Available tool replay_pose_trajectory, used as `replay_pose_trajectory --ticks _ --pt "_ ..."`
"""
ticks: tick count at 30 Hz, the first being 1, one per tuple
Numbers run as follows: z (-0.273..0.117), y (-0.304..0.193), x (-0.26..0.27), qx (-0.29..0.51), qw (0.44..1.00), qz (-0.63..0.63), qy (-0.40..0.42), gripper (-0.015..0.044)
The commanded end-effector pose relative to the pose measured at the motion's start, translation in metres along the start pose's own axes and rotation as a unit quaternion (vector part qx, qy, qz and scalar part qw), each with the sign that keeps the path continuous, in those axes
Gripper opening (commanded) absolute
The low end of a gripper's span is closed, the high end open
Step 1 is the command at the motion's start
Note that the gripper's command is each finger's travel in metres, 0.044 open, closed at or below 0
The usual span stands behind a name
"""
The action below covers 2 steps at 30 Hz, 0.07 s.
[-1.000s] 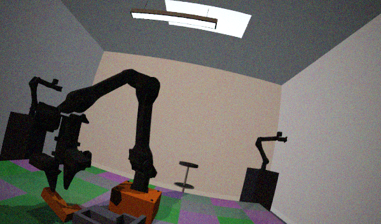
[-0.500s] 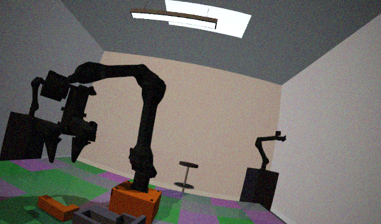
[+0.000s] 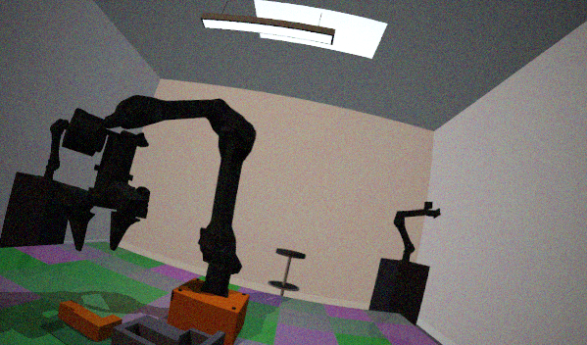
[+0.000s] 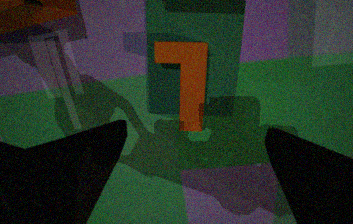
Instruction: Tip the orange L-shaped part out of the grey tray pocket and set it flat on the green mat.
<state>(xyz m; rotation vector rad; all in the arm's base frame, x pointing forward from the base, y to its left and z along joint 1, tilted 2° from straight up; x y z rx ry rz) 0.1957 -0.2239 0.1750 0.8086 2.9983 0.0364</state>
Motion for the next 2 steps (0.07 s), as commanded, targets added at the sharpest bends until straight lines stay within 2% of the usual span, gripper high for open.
replay_pose_trajectory --ticks 1,2 --pt "0.0005 0.0000 0.0001 0.000 1.000 0.000 0.000 0.0400" --pt "0.0005 0.0000 0.0001 0.000 1.000 0.000 0.000 0.0400"
Point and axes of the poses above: the point midway between the two fingers, 35 mm back from their tips, its own z axis out along the fingers, its own x axis across the jaws, y = z × x, the point moved 7 cm from there along -z, back along the fingers, and after that the axes turned 10 degrees about z, right-handed, at the moved point
